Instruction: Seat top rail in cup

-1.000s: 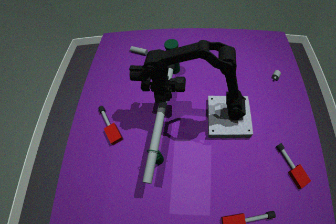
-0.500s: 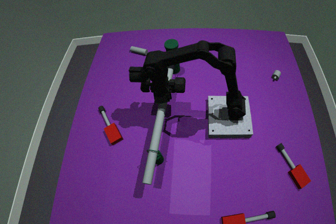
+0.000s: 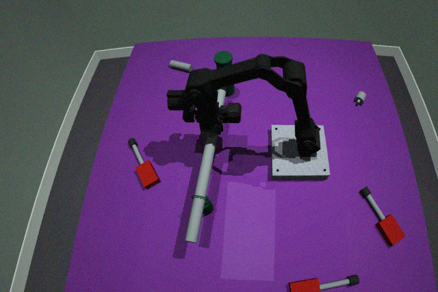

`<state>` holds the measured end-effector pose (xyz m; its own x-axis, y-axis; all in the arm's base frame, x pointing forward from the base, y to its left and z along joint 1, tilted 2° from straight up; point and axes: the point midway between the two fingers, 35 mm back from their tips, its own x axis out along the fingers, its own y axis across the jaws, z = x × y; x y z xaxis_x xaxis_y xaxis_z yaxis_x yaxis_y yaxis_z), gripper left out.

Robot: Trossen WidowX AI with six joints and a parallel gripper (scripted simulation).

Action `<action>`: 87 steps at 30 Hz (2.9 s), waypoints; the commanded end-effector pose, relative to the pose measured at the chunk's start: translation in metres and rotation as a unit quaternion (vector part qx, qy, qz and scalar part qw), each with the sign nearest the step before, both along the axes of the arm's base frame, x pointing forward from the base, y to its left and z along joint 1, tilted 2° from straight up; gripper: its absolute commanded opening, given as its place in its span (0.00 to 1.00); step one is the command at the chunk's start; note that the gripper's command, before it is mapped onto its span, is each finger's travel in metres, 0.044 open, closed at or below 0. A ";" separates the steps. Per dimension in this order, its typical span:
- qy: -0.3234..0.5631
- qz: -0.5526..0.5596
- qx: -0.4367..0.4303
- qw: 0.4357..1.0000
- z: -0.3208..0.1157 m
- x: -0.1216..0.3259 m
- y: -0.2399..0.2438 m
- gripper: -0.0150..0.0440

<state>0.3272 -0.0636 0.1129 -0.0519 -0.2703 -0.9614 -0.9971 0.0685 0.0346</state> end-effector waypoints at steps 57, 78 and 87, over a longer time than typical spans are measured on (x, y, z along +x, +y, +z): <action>0.001 0.000 0.001 1.000 0.001 0.002 0.009 0.25; 0.002 0.000 -0.001 1.000 0.000 0.001 0.008 0.25; 0.003 0.000 -0.003 1.000 0.002 0.001 0.009 0.25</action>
<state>0.3281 -0.0561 0.1128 -0.0582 -0.2711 -0.9608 -0.9968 0.0687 0.0410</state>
